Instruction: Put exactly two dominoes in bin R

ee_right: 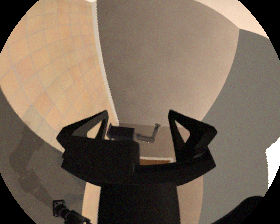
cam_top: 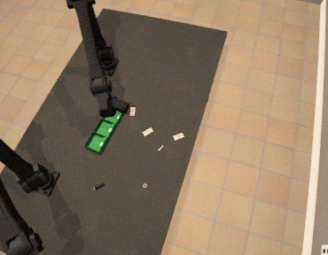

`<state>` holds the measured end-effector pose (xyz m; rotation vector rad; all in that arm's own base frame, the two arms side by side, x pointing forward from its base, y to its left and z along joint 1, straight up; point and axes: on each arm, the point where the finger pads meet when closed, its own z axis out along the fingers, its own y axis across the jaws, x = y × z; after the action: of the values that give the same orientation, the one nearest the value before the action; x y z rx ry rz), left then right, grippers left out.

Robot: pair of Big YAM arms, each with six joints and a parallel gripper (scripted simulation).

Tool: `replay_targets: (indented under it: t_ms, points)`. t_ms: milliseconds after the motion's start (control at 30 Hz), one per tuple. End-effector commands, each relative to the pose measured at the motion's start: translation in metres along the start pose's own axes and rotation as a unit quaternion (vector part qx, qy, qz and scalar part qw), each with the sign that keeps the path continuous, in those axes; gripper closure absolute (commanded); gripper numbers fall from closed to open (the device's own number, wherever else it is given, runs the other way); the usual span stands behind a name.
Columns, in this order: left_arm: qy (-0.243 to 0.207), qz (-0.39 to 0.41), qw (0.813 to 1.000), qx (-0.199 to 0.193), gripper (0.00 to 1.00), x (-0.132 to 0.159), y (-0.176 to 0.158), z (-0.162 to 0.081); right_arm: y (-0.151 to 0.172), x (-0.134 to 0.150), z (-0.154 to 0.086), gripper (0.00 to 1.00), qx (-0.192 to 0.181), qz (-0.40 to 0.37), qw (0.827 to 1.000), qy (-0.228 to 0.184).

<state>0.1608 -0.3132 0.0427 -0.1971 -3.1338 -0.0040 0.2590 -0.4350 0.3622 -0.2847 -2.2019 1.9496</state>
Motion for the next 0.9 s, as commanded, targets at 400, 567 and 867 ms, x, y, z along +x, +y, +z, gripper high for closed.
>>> replay_targets:
  t_ms: [400, 567, 867]
  points:
    - [-0.019, 0.006, 0.999, 0.027, 0.91, -0.010, -0.021, -0.062, -0.006, 0.003, 0.003, 0.00, 0.003, 0.006, 1.000, 0.004]
    - [-0.019, 0.006, 0.999, 0.028, 0.91, -0.010, -0.020, -0.070, -0.006, 0.003, 0.003, 0.00, 0.003, 0.006, 1.000, 0.004]
    - [0.003, 0.006, 1.000, -0.004, 0.91, 0.004, 0.001, -0.042, -0.006, 0.003, 0.003, 0.00, 0.003, 0.006, 1.000, 0.004]
